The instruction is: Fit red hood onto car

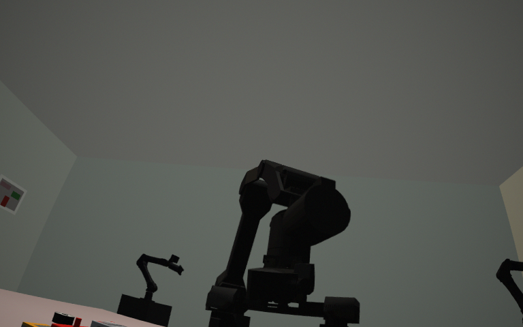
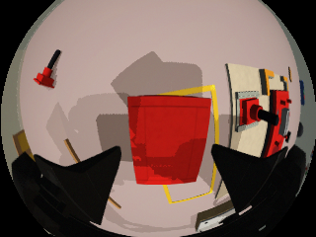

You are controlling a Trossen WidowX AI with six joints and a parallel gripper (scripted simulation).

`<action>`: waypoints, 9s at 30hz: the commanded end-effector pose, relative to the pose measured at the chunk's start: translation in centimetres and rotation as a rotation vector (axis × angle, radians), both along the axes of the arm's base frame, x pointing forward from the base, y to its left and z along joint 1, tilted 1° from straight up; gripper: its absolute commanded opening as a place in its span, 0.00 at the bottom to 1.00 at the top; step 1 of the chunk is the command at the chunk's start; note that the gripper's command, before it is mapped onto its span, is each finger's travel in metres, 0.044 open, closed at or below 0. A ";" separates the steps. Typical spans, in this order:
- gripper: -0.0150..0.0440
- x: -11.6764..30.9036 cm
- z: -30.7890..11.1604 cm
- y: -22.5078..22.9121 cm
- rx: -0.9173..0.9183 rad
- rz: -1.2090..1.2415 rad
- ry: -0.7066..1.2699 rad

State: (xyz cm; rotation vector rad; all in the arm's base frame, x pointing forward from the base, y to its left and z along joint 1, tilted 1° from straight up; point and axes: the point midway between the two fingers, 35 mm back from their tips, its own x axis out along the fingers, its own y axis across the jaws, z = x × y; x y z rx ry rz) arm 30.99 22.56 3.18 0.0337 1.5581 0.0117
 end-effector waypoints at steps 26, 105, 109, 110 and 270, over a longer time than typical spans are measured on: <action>1.00 0.1 -1.5 -0.1 -0.005 -0.004 -0.003; 0.25 3.3 7.9 -13.5 -0.023 0.086 0.004; 0.25 3.5 7.9 -15.7 -0.023 0.103 0.002; 0.25 3.5 7.9 -16.2 -0.023 0.107 0.002; 1.00 2.3 8.1 -24.4 -0.029 0.168 -0.008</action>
